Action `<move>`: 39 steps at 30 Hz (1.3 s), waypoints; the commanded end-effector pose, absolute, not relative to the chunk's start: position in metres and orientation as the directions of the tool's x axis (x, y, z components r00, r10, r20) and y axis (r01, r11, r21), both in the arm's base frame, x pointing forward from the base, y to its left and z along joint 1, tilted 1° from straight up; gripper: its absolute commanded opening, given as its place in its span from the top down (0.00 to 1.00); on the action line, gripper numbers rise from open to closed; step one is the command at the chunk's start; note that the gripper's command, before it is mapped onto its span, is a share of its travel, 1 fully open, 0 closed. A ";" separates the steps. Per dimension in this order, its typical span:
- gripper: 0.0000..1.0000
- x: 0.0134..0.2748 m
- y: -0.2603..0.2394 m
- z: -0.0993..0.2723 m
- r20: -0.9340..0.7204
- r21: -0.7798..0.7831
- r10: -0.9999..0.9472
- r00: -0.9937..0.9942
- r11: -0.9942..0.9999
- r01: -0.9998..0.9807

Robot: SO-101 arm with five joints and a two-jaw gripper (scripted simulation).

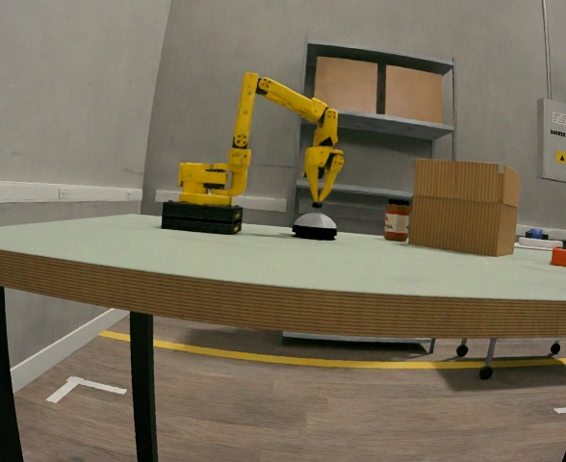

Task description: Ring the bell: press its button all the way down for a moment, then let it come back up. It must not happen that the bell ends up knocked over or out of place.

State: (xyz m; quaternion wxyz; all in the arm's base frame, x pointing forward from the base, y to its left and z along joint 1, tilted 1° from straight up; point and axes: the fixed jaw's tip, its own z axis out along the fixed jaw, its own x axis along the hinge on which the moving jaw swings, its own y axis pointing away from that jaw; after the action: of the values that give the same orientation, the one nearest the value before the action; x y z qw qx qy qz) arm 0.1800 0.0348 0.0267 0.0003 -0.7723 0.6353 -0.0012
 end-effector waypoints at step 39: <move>1.00 0.176 0.033 0.015 0.000 0.024 -0.981 0.192 -0.192 -0.981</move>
State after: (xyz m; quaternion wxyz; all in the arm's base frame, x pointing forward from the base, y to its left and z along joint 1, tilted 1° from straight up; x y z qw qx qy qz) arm 0.1800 0.0348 0.0229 0.0026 -0.7723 0.6353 -0.0028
